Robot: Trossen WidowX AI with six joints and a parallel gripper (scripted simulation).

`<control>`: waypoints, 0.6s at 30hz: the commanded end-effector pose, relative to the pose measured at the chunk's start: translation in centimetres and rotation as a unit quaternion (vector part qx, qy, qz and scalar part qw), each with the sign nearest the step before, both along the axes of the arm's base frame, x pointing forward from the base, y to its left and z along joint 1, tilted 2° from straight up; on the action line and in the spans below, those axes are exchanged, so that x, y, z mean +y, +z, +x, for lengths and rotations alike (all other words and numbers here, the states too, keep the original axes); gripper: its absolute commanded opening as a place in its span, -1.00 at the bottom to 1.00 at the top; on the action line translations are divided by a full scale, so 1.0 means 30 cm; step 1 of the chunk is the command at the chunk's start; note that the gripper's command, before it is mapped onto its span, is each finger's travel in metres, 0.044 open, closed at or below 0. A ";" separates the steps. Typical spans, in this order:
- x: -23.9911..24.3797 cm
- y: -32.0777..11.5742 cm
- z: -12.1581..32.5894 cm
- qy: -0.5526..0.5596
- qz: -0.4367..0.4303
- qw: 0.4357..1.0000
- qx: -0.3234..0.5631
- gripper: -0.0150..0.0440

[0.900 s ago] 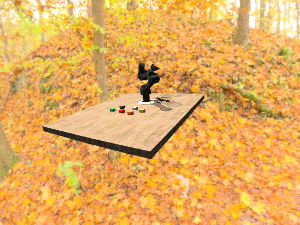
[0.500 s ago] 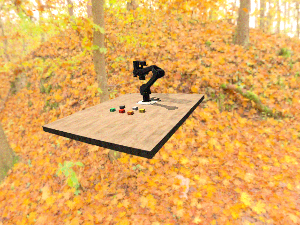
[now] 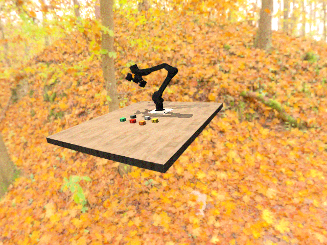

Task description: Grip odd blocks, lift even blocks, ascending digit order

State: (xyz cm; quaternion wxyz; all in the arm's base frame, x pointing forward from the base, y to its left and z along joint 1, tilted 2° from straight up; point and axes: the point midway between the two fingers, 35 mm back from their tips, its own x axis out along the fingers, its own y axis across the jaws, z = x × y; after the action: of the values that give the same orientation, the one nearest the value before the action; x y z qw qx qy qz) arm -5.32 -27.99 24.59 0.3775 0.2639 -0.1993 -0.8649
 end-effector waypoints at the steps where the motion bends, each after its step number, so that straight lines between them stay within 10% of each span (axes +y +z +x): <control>1: -0.052 -0.083 0.250 0.200 0.166 0.961 0.091 0.86; 9: 0.050 -0.196 0.615 0.489 0.341 0.766 0.241 0.86; 18: 0.363 -0.283 0.899 0.723 0.422 0.398 0.376 0.86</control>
State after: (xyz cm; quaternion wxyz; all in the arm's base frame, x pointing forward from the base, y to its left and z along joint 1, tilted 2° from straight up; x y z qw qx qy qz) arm 18.14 -22.23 17.46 0.7253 0.1538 0.5059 -0.4409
